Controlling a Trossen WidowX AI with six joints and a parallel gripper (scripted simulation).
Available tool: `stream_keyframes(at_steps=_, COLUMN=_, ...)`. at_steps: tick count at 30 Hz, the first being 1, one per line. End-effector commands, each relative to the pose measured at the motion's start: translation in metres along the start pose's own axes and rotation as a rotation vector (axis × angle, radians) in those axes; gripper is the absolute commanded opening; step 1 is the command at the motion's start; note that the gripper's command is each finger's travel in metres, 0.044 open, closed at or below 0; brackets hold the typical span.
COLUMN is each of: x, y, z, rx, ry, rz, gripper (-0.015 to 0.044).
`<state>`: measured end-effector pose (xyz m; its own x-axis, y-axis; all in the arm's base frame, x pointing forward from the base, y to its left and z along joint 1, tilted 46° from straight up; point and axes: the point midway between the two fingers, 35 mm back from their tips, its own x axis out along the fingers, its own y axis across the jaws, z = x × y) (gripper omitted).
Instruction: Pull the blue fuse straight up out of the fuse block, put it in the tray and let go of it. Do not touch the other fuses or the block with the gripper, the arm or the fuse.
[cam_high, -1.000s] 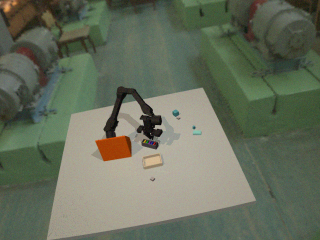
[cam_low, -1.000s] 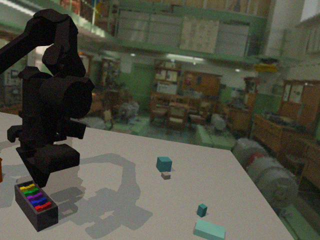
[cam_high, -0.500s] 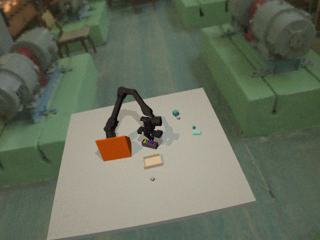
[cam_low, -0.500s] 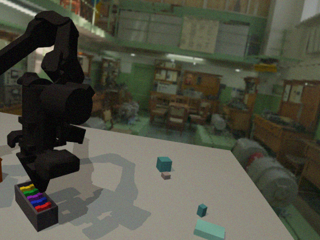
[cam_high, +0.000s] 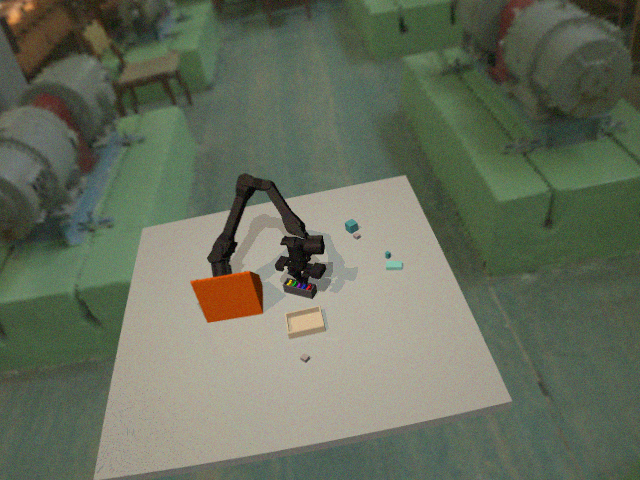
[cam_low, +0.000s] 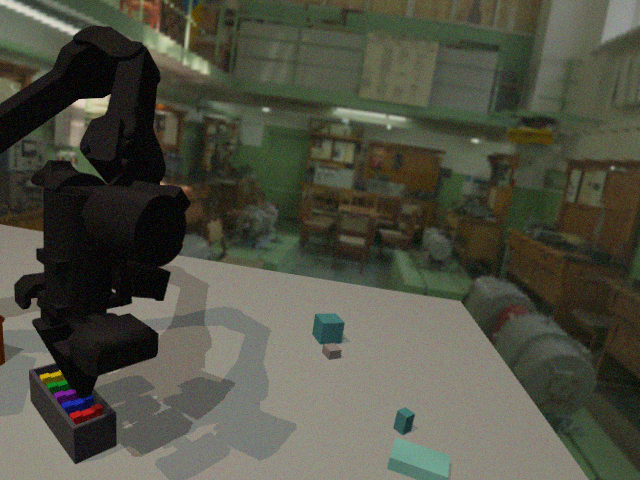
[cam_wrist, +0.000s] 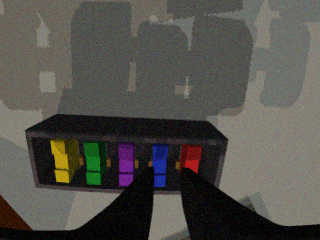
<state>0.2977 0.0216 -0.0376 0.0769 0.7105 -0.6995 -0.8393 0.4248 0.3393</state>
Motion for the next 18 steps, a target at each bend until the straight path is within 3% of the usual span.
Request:
stream_keyframes(at_steps=1, x=0.0066, y=0.0033, z=-0.0021, rx=0.012, ry=-0.001, rz=0.013, gripper=0.0074)
stream_keyframes(at_steps=18, x=0.0107, y=0.0034, z=-0.0021, rx=0.012, ry=-0.001, rz=0.013, gripper=0.0074)
